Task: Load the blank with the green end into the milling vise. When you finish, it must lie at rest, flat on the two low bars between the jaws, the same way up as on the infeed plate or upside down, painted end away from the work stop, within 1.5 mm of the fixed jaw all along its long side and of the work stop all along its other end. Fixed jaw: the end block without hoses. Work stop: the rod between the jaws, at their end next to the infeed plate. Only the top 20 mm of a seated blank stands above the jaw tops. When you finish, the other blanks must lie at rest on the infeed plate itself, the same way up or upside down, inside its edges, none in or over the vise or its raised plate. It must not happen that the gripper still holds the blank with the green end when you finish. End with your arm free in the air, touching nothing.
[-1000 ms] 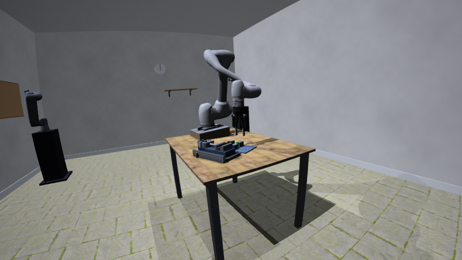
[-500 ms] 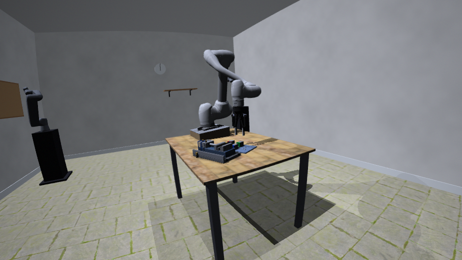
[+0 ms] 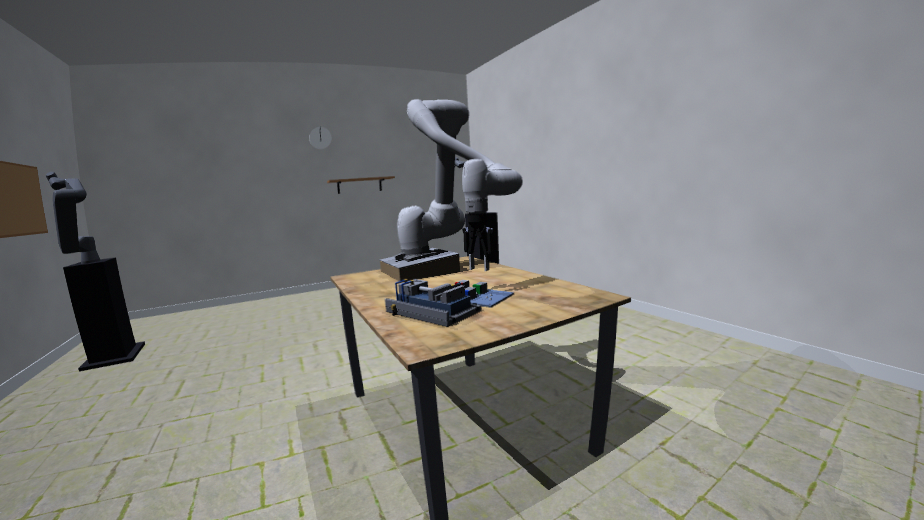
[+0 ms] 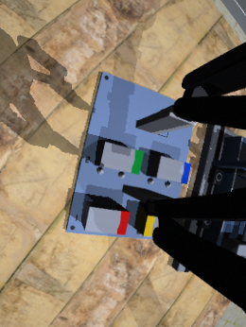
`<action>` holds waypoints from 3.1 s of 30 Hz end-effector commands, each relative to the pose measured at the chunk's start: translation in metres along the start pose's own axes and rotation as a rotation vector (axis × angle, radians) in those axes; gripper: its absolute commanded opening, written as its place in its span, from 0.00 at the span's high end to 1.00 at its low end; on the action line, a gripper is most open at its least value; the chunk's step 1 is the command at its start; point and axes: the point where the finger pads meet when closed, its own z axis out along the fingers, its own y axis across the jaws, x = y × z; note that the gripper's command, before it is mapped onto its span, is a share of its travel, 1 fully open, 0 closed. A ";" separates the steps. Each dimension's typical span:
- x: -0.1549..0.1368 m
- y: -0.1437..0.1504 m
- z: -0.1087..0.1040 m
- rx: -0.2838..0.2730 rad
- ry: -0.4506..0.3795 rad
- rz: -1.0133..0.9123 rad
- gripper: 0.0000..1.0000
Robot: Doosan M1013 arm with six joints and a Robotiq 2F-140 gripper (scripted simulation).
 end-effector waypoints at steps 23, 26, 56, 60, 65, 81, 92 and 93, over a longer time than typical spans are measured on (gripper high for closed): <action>0.000 0.000 0.027 0.000 0.000 0.000 0.58; 0.000 0.000 0.029 0.000 0.000 0.000 0.58; -0.001 0.000 0.080 0.000 0.000 0.000 0.58; -0.001 0.000 0.081 0.000 0.000 0.000 0.58; -0.001 0.000 0.079 0.000 0.000 0.000 0.58; -0.001 0.000 0.074 0.000 0.000 0.000 0.58; -0.001 0.000 0.071 0.000 0.000 0.000 0.58; -0.001 0.000 0.071 0.000 0.000 0.000 0.58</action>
